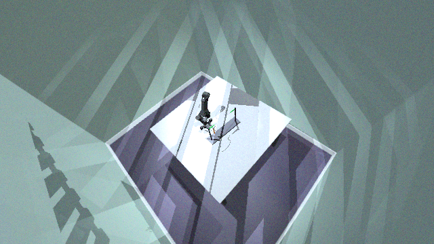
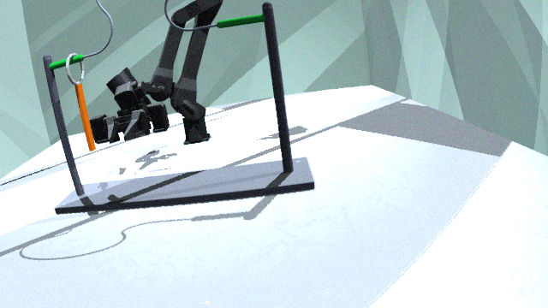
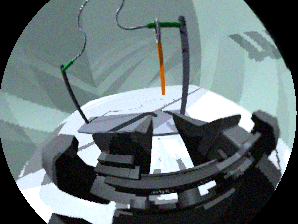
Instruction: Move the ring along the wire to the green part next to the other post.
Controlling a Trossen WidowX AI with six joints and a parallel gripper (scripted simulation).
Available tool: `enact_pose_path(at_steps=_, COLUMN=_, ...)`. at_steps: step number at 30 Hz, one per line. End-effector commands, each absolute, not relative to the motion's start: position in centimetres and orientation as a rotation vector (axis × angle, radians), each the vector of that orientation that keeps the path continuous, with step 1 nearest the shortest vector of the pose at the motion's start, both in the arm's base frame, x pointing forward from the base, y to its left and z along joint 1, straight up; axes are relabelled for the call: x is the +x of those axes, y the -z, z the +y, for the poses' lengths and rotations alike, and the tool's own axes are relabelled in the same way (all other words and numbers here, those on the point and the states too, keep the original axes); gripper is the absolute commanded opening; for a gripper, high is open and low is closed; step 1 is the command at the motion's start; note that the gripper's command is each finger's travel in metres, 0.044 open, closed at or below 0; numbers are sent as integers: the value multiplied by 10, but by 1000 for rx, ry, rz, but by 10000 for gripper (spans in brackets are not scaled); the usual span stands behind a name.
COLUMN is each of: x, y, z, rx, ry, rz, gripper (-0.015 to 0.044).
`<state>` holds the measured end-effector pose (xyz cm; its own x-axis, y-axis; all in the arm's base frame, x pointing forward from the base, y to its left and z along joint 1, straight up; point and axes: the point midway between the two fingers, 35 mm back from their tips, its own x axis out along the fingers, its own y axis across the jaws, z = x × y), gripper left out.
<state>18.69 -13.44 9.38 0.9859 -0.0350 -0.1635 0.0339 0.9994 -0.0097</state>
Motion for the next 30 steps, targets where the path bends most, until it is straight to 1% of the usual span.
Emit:
enact_pose_path(at_steps=1, x=178, y=-88, z=-141, rx=-2, ry=93, rz=171, gripper=160)
enact_pose_path(at_steps=6, x=183, y=-91, z=-144, rx=-5, ry=95, rz=177, gripper=160)
enact_pose_path(at_steps=17, x=225, y=-128, z=-147, rx=-6, ry=96, rz=168, gripper=160)
enact_pose_path(at_steps=30, x=237, y=-130, z=-150, rx=-6, ry=97, rz=167, gripper=160)
